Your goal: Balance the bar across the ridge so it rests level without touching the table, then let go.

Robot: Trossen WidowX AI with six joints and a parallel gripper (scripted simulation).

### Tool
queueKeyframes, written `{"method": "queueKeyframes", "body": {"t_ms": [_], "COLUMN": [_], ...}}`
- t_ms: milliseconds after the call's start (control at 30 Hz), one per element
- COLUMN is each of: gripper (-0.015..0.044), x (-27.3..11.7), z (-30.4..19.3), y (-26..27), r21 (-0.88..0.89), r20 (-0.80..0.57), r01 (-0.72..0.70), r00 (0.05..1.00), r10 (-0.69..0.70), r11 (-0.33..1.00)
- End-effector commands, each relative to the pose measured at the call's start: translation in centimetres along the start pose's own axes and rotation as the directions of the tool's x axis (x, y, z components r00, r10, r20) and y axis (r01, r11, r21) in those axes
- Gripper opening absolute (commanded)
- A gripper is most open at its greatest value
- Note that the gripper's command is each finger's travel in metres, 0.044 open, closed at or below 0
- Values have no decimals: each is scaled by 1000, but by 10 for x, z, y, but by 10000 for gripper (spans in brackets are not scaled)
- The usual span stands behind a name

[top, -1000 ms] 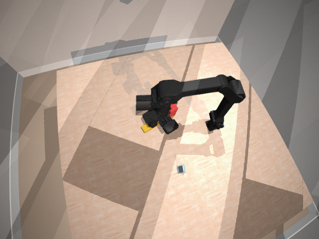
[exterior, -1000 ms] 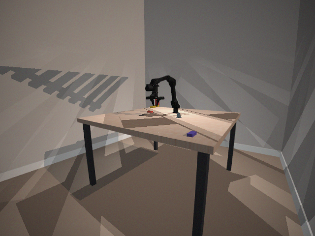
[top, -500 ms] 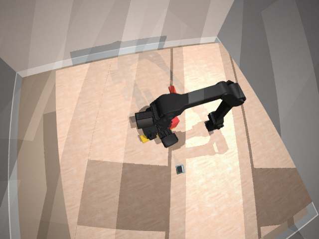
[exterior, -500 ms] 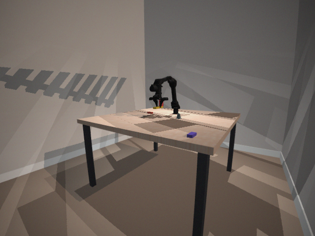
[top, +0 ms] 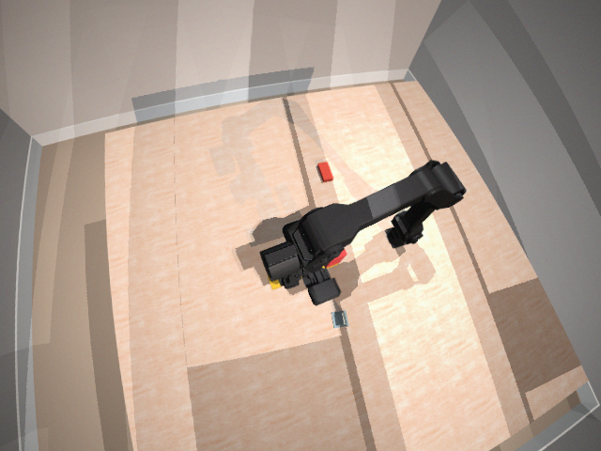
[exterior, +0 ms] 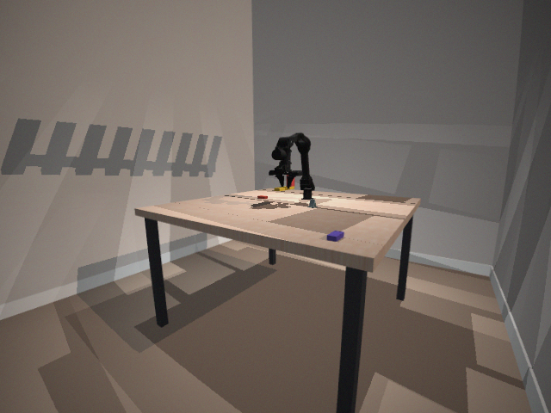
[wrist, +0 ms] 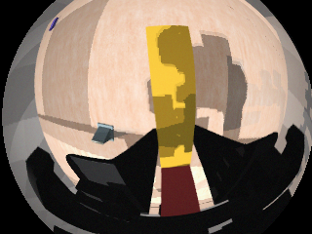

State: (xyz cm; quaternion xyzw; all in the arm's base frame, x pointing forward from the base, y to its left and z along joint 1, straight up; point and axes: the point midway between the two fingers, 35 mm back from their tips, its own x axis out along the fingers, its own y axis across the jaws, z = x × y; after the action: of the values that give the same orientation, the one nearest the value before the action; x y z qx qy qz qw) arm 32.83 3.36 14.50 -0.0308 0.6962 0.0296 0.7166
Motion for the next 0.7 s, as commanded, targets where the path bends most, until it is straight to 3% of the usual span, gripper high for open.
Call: {"method": "queueKeyframes", "body": {"t_ms": [0,667], "gripper": [0,0], "x": [-1,-2], "z": [1,-8], "y": [16,93], "r21": [28,160], "r20": [-1,-1], "r01": [-5,-11], "r00": [1000,1000], "r10": [5,11], "r11": [1000,987]}}
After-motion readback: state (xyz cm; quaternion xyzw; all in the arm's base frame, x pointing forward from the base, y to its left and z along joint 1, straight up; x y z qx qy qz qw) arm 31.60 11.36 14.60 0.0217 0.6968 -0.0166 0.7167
